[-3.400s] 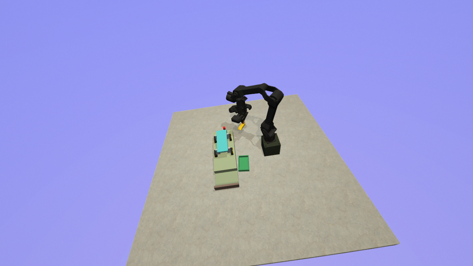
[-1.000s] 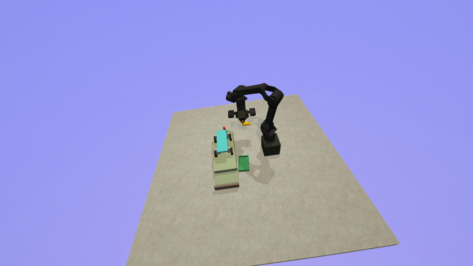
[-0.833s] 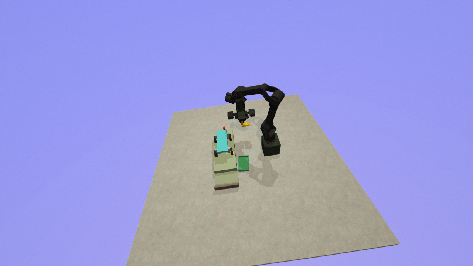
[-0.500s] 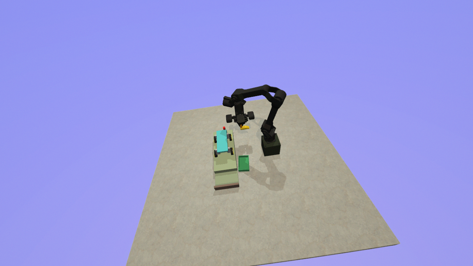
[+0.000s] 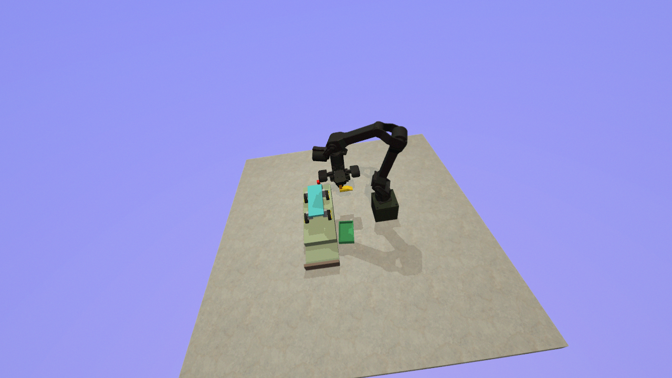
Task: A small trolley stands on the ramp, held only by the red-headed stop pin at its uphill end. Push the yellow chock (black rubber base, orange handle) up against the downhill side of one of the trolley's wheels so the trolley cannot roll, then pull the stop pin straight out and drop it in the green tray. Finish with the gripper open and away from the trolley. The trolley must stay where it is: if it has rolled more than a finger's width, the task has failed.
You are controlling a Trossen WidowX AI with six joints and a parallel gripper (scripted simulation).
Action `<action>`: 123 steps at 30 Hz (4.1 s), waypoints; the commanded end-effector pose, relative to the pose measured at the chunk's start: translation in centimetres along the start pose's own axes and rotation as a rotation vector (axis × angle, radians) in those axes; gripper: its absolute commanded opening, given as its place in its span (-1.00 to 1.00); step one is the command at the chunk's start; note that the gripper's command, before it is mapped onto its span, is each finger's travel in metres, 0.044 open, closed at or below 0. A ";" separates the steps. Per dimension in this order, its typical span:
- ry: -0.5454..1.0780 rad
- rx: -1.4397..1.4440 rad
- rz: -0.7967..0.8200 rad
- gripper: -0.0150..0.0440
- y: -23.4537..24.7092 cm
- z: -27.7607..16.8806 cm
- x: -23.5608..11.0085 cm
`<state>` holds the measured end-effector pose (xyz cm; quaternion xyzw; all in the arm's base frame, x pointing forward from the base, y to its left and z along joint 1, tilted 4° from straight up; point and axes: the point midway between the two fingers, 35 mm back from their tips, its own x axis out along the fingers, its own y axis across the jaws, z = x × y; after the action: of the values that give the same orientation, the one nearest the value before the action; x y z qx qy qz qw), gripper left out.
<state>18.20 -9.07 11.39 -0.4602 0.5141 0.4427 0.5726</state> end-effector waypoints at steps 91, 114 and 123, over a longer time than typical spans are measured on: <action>0.052 -1.164 0.050 -0.49 -4.4 21.0 1.8; 0.069 -1.564 0.079 -0.49 -5.7 21.2 2.1; 0.070 -1.564 0.078 -0.49 -7.2 21.2 2.4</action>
<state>28.71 10.56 10.41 -0.7222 0.0884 0.6841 0.0518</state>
